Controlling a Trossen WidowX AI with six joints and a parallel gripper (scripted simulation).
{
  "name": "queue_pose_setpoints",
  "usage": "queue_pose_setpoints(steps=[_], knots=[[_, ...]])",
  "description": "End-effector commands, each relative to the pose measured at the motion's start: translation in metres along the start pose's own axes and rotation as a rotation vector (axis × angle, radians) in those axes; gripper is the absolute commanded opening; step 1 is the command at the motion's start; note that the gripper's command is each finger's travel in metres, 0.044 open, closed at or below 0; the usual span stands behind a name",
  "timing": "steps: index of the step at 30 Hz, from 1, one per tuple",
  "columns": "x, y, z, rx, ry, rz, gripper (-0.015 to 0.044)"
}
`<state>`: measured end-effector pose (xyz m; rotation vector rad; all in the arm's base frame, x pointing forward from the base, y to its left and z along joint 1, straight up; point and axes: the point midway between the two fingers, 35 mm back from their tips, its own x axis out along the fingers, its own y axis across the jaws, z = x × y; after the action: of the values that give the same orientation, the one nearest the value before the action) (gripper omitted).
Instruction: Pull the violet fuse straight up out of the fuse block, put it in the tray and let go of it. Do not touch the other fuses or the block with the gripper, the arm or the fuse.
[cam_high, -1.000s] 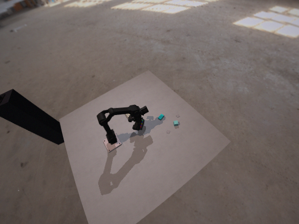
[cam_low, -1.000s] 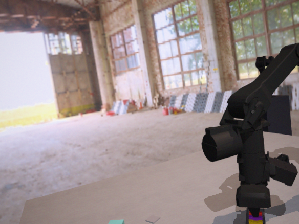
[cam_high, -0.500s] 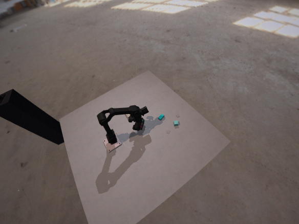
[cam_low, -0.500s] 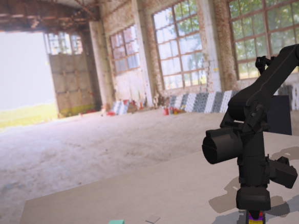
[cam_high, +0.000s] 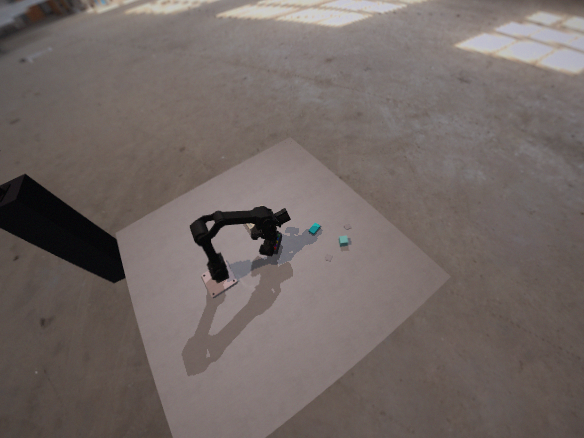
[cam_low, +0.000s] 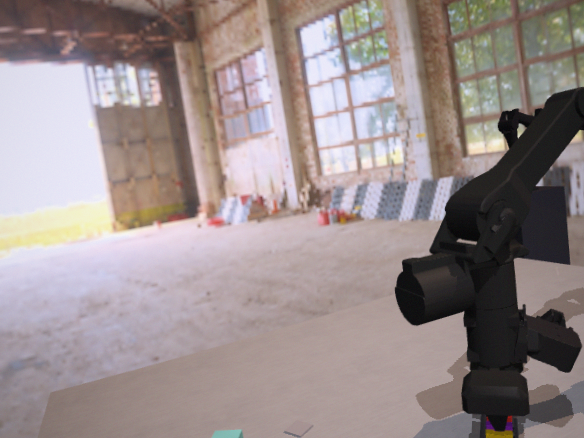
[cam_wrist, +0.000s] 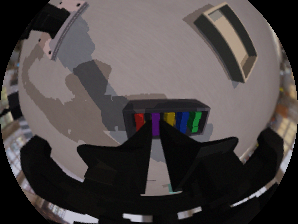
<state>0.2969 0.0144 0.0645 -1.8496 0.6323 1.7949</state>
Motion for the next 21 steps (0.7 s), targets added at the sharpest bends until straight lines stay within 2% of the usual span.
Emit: queue_pose_setpoints(steps=[1,21], knots=[[-0.0001,0.0000,0.0000,0.000,0.000,0.000,0.0010],[-0.0067,-0.0003,-0.0004,-0.001,0.001,0.001,0.0000]])
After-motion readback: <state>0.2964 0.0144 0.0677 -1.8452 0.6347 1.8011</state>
